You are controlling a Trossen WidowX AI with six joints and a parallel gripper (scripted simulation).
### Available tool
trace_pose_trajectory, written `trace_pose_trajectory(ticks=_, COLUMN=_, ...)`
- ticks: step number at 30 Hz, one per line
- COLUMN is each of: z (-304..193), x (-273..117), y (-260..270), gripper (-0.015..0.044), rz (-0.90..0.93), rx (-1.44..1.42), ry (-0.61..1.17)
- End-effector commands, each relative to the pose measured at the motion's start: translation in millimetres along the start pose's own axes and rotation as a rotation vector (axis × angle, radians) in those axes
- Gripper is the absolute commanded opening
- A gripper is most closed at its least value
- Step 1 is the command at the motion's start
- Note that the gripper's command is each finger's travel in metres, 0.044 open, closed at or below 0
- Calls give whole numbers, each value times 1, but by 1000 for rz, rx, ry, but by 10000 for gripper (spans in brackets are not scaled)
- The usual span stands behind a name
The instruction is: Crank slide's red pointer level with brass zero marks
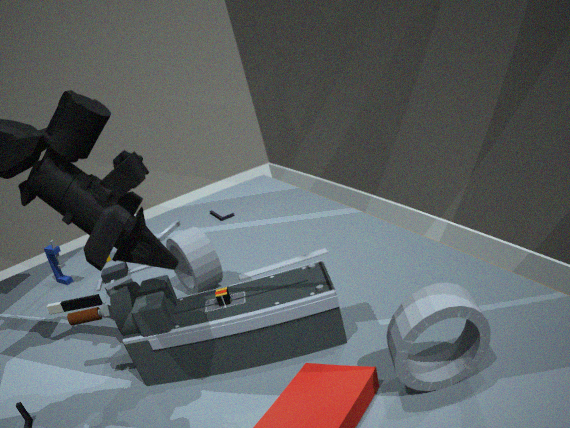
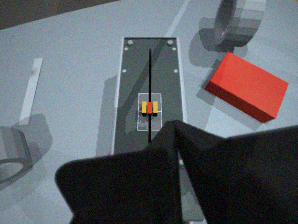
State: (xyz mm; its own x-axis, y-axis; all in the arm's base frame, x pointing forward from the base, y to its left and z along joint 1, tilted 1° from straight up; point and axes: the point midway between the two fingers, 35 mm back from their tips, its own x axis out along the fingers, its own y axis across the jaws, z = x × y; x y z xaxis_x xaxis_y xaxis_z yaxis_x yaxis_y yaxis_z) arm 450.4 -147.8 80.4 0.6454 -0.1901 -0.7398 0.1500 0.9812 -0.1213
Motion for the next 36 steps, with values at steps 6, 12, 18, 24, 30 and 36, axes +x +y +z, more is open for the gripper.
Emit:
trace_pose_trajectory(ticks=6, z=0, x=0, y=0, gripper=157, rz=0, rx=0, ry=0)
trace_pose_trajectory(ticks=12, z=0, x=0, y=0, gripper=315, rz=0, rx=0, ry=0)
trace_pose_trajectory(ticks=18, z=0, x=0, y=0, gripper=440, rz=0, rx=0, ry=0)
trace_pose_trajectory(ticks=24, z=0, x=0, y=0, gripper=282, rz=0, rx=0, ry=0)
trace_pose_trajectory(ticks=30, z=0, x=0, y=0, gripper=125, rz=0, rx=0, ry=0)
trace_pose_trajectory(ticks=36, z=0, x=0, y=0, gripper=0, rz=0, rx=0, ry=0)
